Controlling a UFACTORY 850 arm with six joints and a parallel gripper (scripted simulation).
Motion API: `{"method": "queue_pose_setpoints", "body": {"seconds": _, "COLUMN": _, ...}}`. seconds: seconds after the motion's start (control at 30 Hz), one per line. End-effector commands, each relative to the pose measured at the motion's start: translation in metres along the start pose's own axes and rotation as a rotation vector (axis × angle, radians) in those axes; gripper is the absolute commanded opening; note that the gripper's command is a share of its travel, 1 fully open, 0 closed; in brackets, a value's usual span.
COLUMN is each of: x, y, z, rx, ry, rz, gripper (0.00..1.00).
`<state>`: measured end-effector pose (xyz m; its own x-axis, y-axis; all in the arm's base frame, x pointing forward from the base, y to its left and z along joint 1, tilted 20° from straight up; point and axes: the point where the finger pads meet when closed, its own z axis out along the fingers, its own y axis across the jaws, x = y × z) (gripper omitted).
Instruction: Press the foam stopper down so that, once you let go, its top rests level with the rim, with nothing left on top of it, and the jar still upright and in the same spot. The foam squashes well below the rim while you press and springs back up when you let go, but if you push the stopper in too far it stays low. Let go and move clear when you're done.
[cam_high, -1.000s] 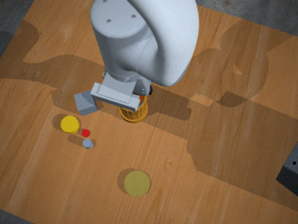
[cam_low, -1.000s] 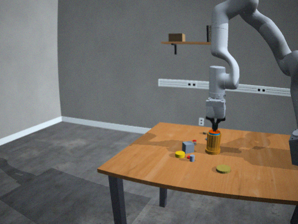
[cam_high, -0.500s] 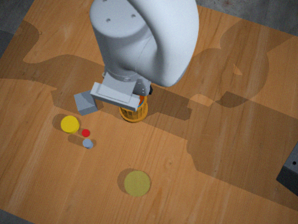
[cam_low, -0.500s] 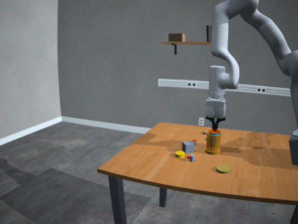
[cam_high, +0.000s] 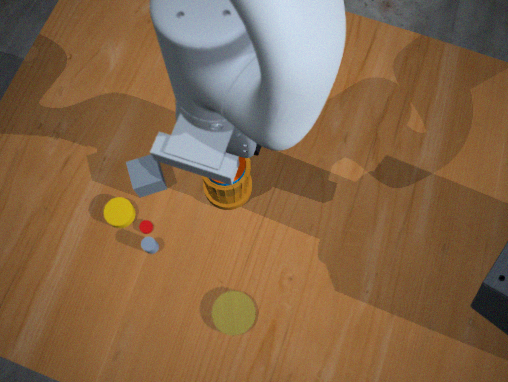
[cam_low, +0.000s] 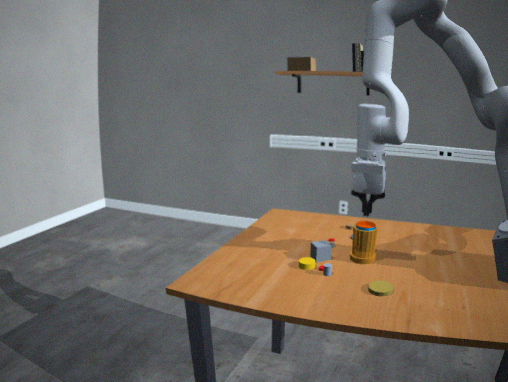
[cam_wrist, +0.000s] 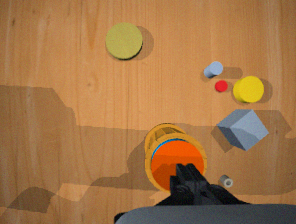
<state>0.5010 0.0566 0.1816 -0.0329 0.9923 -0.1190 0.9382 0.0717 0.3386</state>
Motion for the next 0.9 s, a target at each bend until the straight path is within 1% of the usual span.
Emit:
{"method": "queue_pose_setpoints", "body": {"seconds": 0.0, "x": -0.0001, "y": 0.0008, "z": -0.0074, "rx": 0.01, "ry": 0.003, "rz": -0.001, "gripper": 0.0}}
{"method": "queue_pose_setpoints", "body": {"seconds": 0.6, "x": -0.0001, "y": 0.0008, "z": -0.0073, "rx": 0.01, "ry": 0.003, "rz": -0.001, "gripper": 0.0}}
{"method": "queue_pose_setpoints", "body": {"seconds": 0.87, "x": -0.0001, "y": 0.0008, "z": 0.0001, "rx": 0.01, "ry": 0.003, "rz": -0.001, "gripper": 0.0}}
